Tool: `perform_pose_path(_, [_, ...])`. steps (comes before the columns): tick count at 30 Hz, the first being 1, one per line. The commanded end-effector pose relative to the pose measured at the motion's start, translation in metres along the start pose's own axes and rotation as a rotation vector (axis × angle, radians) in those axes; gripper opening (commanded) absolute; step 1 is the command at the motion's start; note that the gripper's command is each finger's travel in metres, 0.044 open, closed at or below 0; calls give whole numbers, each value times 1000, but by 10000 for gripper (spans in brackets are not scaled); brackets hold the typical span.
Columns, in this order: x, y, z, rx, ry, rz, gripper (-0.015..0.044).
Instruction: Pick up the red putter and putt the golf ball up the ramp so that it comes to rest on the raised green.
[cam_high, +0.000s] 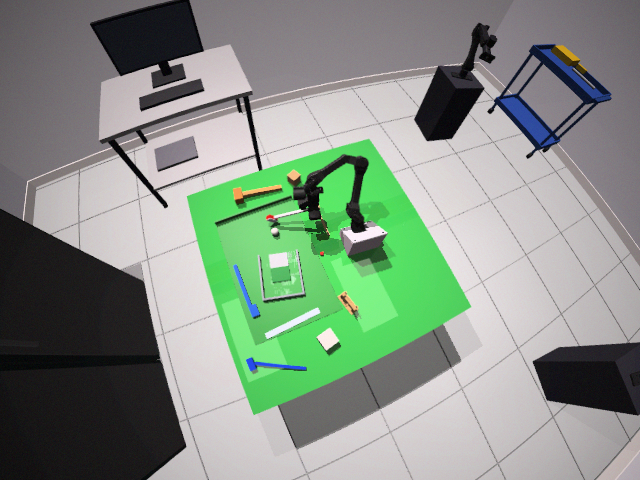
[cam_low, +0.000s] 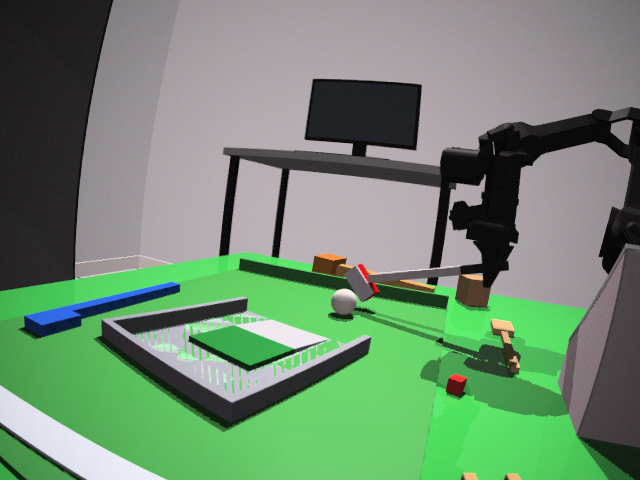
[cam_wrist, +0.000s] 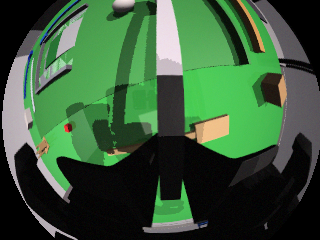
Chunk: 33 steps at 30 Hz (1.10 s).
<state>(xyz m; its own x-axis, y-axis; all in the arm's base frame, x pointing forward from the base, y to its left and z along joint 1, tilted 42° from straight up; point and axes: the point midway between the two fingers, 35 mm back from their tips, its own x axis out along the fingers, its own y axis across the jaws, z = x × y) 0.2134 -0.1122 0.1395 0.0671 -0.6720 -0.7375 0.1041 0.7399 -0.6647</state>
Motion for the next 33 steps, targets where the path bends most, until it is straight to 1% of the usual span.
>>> perform_pose_path(1, [6,1,-1,-4,-3,1,0])
perform_pose_path(5, [11,0,-1,-4,-3,1,0])
perform_pose_path(15, [8,-1,0,1,0,-4,0])
perform_pose_path(25, [11,-29,-1,-3,-4,-1,0])
perform_pose_path(33, [13,-27,-2,-11,5,0,0])
